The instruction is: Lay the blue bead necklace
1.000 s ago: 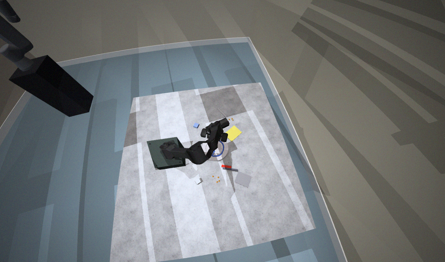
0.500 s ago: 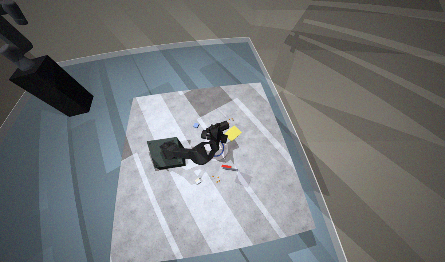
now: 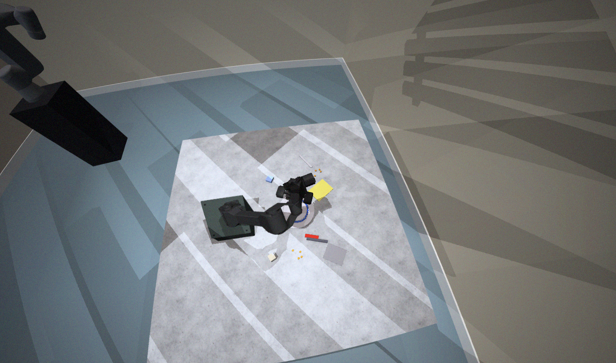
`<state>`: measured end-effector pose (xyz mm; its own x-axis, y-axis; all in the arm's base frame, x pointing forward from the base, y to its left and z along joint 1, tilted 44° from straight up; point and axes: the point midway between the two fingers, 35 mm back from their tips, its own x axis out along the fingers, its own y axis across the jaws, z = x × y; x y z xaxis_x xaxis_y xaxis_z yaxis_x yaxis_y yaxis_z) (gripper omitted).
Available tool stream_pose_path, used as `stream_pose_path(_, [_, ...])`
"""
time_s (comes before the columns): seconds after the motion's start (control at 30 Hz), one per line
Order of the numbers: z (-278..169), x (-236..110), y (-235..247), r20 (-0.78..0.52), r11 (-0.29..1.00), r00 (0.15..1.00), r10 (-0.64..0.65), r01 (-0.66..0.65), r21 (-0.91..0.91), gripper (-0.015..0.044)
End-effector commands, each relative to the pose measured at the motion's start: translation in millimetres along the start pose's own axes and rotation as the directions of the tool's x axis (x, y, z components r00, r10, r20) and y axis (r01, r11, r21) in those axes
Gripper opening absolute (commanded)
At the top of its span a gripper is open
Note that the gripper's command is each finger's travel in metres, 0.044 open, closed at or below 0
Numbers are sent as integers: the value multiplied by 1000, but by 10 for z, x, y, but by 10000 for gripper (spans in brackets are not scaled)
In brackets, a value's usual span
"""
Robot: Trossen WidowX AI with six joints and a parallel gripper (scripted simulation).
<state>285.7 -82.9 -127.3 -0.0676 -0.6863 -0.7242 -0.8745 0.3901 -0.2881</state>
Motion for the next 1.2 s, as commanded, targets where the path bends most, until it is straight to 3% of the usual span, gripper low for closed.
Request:
stream_pose_path(0.0, [-1,-2,-2,0,1000,1000,0,0,1,0])
stream_pose_path(1.17, [79,-61,108,-6,1000,1000,0,0,-6,0])
